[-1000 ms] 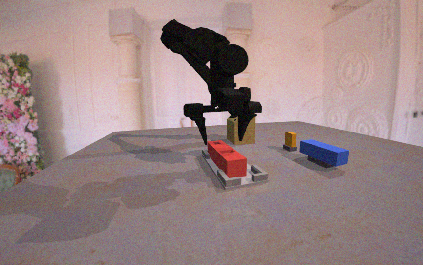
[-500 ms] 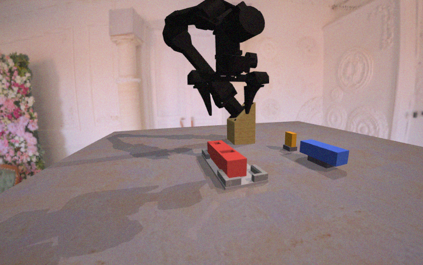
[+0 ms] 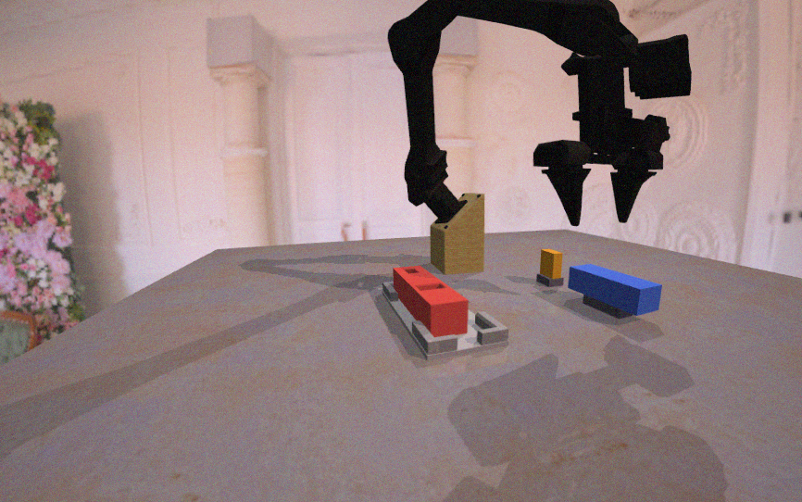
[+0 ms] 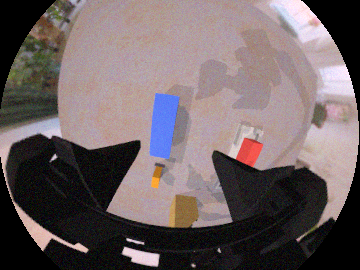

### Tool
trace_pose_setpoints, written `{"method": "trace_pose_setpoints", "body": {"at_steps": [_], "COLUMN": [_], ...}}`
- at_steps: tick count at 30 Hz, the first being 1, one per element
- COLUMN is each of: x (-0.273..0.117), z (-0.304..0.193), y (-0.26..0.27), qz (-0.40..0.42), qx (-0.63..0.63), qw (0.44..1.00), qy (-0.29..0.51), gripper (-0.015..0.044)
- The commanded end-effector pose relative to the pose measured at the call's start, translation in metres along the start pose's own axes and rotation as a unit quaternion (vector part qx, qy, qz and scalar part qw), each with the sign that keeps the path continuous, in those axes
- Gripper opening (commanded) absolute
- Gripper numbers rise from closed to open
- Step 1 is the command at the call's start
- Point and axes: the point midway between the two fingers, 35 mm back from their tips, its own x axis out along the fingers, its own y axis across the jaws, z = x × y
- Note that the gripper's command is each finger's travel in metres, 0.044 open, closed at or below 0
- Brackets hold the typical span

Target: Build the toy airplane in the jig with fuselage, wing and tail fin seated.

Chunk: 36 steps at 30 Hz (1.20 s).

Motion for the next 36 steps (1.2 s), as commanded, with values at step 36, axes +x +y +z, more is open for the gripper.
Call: {"method": "trace_pose_setpoints", "body": {"at_steps": [36], "x": [0.077], "z": [0.002], "y": [0.031], "qz": [-0.004], "qx": [0.015], "qw": [1.0], "qy": [0.0], "gripper": [0.044]}}
